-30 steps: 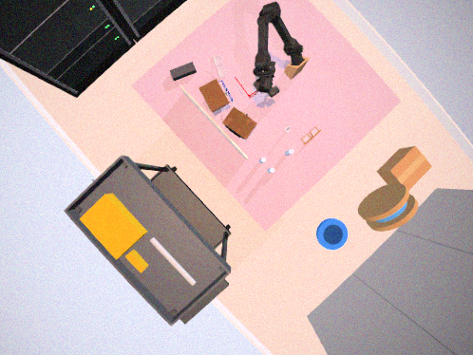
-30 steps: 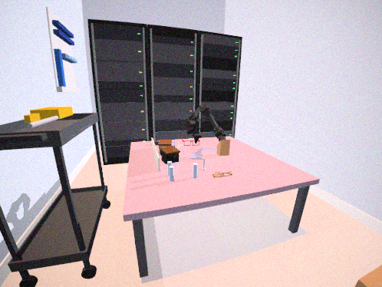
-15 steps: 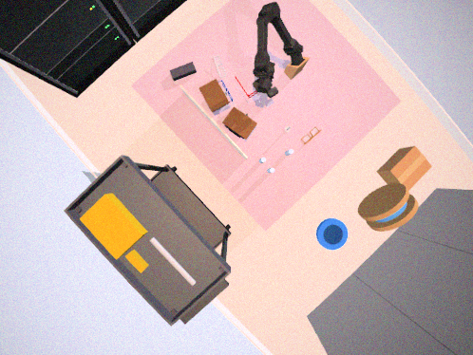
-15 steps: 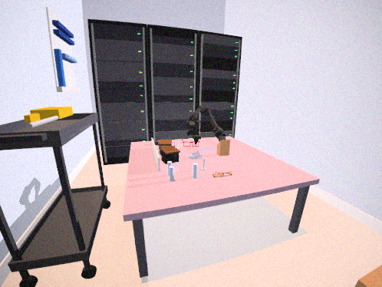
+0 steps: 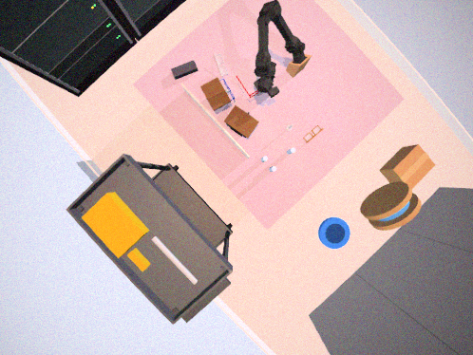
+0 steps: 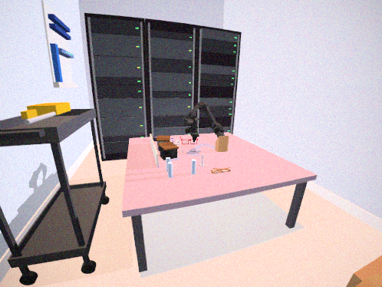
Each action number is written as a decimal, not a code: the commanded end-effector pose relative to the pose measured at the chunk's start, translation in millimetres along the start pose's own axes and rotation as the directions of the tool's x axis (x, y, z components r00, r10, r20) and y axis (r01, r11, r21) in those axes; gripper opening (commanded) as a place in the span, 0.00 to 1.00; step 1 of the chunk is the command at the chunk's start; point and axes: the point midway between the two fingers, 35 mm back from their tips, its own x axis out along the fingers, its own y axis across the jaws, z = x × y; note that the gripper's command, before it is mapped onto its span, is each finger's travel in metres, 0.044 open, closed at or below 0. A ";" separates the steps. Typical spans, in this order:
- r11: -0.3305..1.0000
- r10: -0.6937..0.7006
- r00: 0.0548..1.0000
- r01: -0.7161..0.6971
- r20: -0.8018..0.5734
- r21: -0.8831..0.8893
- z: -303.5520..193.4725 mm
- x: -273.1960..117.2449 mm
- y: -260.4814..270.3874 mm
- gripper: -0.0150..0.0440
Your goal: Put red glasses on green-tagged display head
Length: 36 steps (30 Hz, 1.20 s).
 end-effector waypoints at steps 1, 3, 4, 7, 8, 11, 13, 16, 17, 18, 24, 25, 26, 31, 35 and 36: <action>1.000 -0.008 1.000 0.007 -0.006 -0.010 -2.5 5.8 -0.8 0.25; 1.000 -0.007 1.000 0.007 -0.006 -0.010 -2.4 7.8 -0.7 0.25; 1.000 -0.007 1.000 0.007 -0.006 -0.010 -2.4 8.7 -0.7 0.25; 1.000 -0.007 1.000 0.007 -0.005 -0.010 -2.2 11.6 -0.6 0.25; 1.000 -0.007 1.000 0.007 -0.005 -0.010 -2.2 12.6 -0.6 0.25; 1.000 -0.007 1.000 0.007 -0.005 -0.010 -2.0 15.4 -0.6 0.25; 1.000 -0.007 1.000 0.007 -0.005 -0.010 -2.0 17.3 -0.6 0.25; 1.000 -0.007 1.000 0.007 -0.005 -0.010 -1.9 20.2 -0.6 0.25; 1.000 -0.007 1.000 0.007 -0.005 -0.010 -1.9 21.1 -0.6 0.25; 1.000 -0.007 1.000 0.007 -0.005 -0.010 -1.8 22.1 -0.6 0.25; 1.000 -0.007 1.000 0.007 -0.005 -0.010 -1.8 27.7 -0.7 0.25; 1.000 -0.007 1.000 0.007 -0.005 -0.010 -1.8 28.7 -0.7 0.25; 1.000 -0.007 1.000 0.007 -0.005 -0.010 -1.8 29.6 -0.7 0.25; 1.000 -0.008 1.000 0.007 -0.005 -0.010 -1.9 34.3 -0.9 0.25; 1.000 -0.008 1.000 0.008 -0.005 -0.010 -2.0 38.0 -1.1 0.25; 1.000 -0.008 1.000 0.008 -0.005 -0.010 -2.0 38.9 -1.2 0.25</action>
